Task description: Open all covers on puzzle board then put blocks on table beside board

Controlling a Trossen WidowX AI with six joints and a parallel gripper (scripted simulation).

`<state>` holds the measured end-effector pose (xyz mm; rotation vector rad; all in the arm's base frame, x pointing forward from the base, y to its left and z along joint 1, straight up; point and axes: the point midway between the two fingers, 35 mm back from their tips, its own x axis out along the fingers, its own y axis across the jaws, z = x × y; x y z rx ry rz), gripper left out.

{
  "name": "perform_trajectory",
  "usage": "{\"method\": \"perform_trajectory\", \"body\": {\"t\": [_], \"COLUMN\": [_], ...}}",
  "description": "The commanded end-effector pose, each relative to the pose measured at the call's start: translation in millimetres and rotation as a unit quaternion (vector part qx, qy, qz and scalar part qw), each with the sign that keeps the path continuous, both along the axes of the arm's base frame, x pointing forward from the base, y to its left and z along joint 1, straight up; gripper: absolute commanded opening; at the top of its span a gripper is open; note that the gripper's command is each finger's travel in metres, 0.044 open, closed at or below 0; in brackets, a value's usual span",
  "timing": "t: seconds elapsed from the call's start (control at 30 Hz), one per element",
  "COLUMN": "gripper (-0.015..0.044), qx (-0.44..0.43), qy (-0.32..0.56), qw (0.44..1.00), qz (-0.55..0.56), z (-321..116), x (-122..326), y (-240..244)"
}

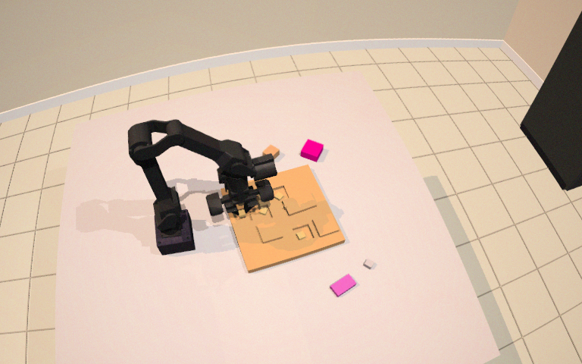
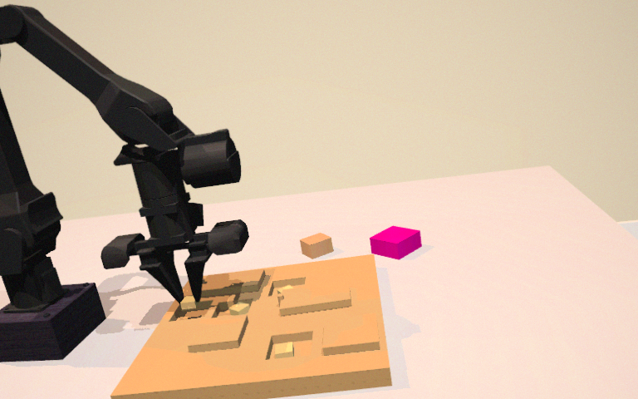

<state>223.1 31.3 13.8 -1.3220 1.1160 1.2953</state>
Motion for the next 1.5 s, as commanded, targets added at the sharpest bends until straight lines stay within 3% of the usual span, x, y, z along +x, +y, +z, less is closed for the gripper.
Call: {"method": "perform_trajectory", "body": {"t": [0.0,1.47], "gripper": [0.0080,0.0080], "qx": [0.000,0.000], "qy": [-0.002,-0.001], "qw": [1.000,1.000], "qz": [0.000,0.001], "z": [6.9,77.6], "x": [0.2,4.3], "y": [-0.1,14.5]}}
